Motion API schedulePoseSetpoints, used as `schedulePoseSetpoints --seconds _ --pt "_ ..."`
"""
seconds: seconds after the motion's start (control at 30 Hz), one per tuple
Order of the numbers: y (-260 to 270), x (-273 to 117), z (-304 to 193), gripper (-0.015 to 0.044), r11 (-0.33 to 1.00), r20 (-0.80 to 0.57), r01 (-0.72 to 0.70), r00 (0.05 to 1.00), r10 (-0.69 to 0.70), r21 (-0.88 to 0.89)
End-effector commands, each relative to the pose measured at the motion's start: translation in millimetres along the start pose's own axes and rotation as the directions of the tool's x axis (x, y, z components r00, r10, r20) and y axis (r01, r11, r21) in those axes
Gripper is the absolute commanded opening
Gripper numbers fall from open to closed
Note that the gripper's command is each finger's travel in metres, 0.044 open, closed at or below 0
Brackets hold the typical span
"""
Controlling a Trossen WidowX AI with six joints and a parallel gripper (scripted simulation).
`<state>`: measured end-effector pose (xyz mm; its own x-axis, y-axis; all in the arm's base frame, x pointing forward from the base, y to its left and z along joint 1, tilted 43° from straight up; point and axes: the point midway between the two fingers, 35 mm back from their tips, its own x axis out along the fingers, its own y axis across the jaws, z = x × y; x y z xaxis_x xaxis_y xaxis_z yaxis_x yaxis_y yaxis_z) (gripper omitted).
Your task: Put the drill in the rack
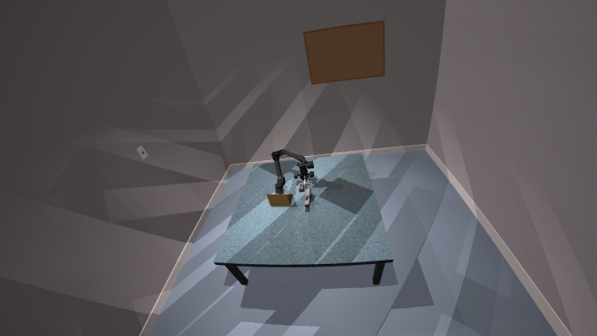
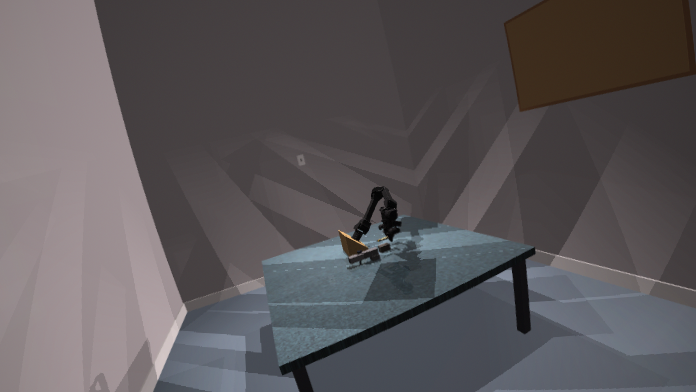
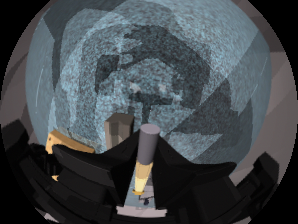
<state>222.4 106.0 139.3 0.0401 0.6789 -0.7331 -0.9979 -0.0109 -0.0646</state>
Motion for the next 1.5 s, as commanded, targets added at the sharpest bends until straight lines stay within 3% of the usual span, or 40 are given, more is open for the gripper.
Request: schedulePoseSetpoints --seconds 0.0,0.8,1.47 --pt "7 1 2 0.0 1.0 0.003 -0.002 1.0 0.002 0.007" --pt "42 4 10 0.0 1.0 0.003 -0.003 1.0 0.003 0.008" --pt "42 31 10 0.0 1.0 0.005 -0.003 1.0 0.003 0.008"
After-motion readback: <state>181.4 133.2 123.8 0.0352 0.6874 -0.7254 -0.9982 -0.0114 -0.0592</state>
